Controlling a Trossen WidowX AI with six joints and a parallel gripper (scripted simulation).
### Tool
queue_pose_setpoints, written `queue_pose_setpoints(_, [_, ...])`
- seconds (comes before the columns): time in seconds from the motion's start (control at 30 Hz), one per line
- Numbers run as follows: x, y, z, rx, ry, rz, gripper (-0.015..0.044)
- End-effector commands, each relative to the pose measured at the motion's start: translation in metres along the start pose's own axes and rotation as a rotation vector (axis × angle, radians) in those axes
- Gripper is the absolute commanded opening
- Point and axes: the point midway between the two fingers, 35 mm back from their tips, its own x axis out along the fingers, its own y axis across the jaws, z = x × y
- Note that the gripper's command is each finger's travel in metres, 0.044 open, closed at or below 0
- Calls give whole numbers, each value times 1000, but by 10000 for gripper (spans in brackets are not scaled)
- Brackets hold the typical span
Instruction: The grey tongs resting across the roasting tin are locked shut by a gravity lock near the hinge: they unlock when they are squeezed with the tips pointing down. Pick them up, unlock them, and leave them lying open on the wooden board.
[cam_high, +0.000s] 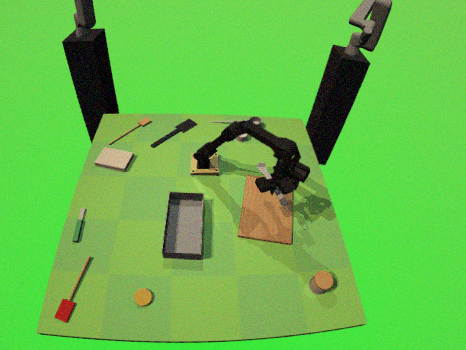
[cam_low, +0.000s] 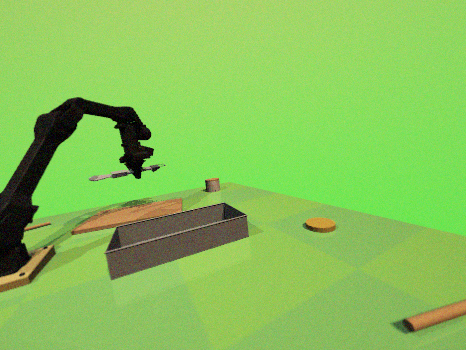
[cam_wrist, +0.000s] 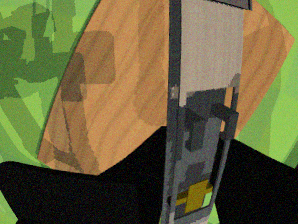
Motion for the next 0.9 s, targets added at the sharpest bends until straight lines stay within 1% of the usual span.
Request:
queue_pose_setpoints(0.0, [5, 1, 1, 4, 2, 7, -150])
queue_pose_setpoints(0.87, [48, 4, 3, 1, 18, 17, -150])
